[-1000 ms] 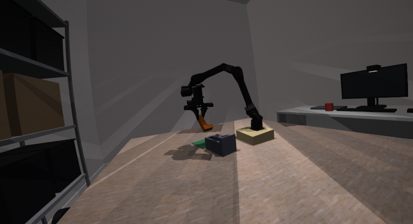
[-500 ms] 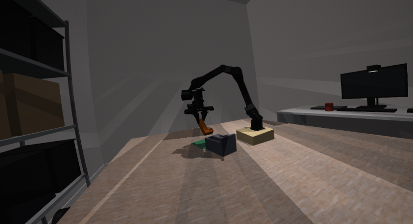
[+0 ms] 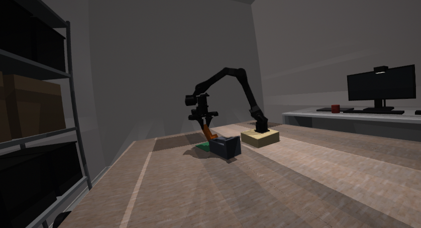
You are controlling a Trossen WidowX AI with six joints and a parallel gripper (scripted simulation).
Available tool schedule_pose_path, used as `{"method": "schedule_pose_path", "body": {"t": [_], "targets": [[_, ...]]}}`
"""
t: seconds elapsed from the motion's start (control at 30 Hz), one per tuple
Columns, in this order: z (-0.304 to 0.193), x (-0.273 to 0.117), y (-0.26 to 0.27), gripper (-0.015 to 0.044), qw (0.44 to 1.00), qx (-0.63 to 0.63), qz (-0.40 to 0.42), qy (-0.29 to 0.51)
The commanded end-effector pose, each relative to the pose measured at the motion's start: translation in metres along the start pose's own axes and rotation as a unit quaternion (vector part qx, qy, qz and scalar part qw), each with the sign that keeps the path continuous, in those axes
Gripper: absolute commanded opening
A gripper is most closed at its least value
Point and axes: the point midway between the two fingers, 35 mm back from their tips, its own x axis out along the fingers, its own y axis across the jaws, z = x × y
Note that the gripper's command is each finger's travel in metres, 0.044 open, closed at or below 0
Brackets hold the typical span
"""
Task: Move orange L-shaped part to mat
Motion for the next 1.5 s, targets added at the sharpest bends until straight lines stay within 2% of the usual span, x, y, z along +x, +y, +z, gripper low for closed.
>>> {"method": "schedule_pose_path", "body": {"t": [0.0,0.5,1.2,1.47], "targets": [[-0.001,0.009,0.000,0.0000,1.000,0.002,-0.002,0.004],[-0.002,0.031,-0.001,0.0000,1.000,0.002,-0.002,0.004],[-0.001,0.031,-0.001,0.0000,1.000,0.000,-0.002,0.002],[-0.001,0.031,-0.001,0.0210,1.000,0.000,-0.002,0.002]]}}
